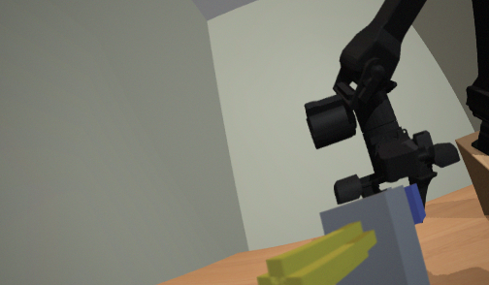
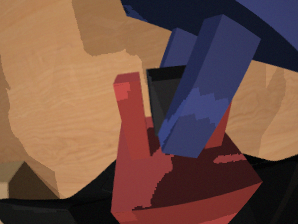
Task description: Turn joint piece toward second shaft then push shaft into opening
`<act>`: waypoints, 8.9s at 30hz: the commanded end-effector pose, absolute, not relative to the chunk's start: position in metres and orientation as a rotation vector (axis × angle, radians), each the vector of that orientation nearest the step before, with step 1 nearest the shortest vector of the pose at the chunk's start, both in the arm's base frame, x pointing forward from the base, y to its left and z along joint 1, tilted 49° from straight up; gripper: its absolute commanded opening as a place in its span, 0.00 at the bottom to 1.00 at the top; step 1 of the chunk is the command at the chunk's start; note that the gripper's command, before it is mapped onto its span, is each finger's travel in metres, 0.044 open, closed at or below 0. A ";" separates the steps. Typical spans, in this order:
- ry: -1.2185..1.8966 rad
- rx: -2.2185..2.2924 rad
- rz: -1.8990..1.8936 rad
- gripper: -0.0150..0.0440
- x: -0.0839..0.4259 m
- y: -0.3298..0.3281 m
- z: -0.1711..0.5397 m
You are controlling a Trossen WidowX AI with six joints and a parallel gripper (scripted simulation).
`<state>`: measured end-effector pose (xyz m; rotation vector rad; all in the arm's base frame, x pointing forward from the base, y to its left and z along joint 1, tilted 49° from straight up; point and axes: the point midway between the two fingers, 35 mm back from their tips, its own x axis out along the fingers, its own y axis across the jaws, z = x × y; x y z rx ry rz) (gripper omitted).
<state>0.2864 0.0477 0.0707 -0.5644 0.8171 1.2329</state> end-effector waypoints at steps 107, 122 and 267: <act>0.817 -0.564 1.233 1.00 0.286 0.048 0.071; 0.788 -0.532 1.256 1.00 0.284 0.046 0.070; 1.633 2.073 -0.755 1.00 0.253 -0.077 0.088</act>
